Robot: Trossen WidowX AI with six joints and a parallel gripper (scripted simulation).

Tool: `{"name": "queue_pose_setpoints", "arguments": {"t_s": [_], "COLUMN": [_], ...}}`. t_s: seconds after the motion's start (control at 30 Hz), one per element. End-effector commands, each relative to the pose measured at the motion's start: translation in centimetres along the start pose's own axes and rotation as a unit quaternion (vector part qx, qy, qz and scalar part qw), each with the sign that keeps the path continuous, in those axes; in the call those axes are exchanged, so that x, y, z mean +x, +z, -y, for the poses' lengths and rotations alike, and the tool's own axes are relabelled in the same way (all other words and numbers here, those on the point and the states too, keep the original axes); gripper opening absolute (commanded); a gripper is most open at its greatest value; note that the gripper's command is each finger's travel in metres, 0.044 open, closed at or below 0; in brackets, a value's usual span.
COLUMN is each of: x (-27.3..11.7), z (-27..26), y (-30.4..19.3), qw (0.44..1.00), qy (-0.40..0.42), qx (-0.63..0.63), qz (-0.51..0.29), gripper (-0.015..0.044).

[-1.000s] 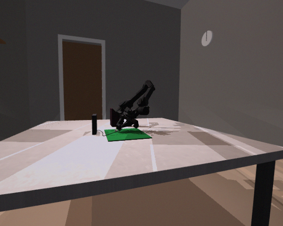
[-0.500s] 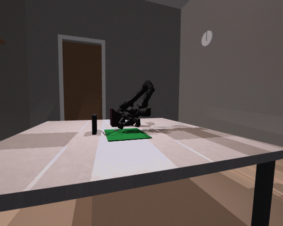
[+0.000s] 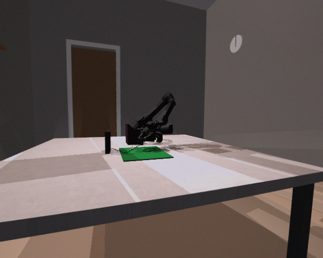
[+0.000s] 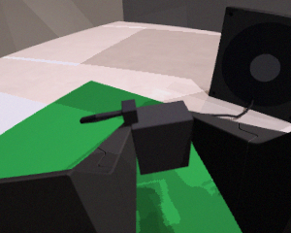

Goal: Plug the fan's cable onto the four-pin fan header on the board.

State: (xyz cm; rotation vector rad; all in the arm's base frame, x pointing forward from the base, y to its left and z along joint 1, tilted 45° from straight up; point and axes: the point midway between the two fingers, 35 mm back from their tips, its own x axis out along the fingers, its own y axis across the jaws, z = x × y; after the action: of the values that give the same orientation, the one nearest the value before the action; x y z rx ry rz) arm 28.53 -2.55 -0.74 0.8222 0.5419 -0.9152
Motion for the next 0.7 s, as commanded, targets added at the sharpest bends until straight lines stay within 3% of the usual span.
{"name": "queue_pose_setpoints", "arguments": {"t_s": [0.0, 0.67], "x": [-0.5, -0.94], "z": [-0.05, -0.07], "y": [0.36, 0.84], "qw": [1.0, 0.999], "qy": [0.014, 0.024], "qx": [0.018, 0.027], "qz": [0.019, 0.029], "gripper": [0.0, 0.0]}}
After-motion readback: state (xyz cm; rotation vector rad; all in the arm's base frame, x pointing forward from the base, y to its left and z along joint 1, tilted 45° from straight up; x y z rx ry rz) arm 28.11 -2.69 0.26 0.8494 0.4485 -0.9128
